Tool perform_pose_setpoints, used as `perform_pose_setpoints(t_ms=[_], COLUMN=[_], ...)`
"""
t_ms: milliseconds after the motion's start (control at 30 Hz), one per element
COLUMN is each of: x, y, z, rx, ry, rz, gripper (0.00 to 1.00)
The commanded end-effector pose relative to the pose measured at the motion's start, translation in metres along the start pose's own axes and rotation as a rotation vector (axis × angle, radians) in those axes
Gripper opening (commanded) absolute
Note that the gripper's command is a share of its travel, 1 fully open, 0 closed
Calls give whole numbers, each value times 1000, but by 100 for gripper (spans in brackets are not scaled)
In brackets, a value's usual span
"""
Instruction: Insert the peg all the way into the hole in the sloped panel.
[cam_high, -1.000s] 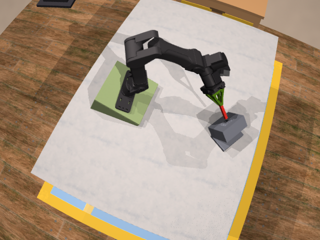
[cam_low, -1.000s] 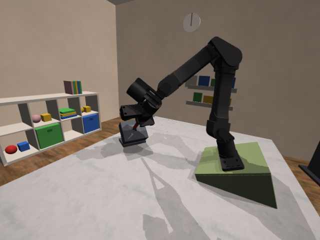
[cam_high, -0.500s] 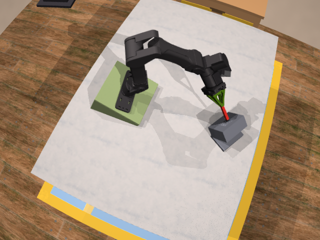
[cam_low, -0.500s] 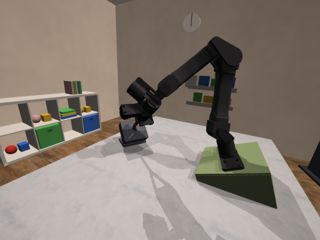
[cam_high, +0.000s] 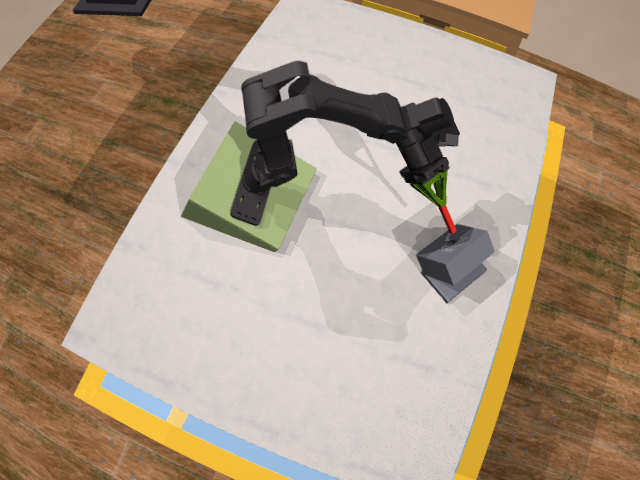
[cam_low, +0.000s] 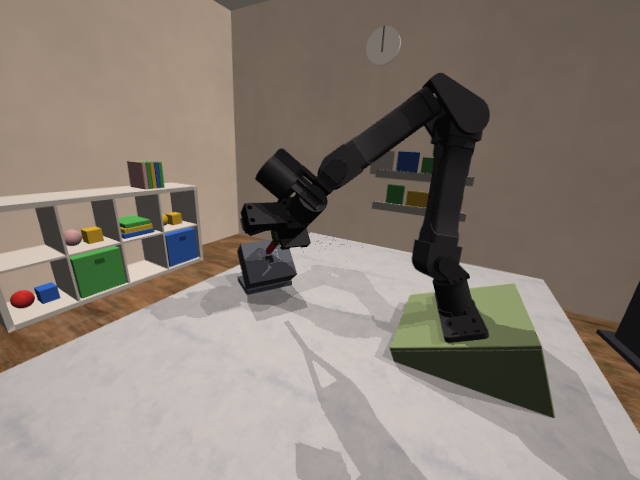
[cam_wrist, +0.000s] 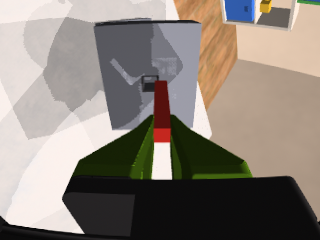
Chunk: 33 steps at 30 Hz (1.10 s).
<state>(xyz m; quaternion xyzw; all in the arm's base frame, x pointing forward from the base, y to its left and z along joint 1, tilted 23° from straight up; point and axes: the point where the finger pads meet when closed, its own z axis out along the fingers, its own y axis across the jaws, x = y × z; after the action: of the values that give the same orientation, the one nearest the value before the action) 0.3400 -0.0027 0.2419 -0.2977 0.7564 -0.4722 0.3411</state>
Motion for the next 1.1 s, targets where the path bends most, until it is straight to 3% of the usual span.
perform_pose_setpoints(t_ms=[0, 433, 1067], x=[11, 13, 11], y=[11, 15, 19], z=[-5, -7, 11], rx=[-10, -10, -9], ry=[16, 16, 16], rz=[-12, -12, -12], gripper=[0, 0, 0])
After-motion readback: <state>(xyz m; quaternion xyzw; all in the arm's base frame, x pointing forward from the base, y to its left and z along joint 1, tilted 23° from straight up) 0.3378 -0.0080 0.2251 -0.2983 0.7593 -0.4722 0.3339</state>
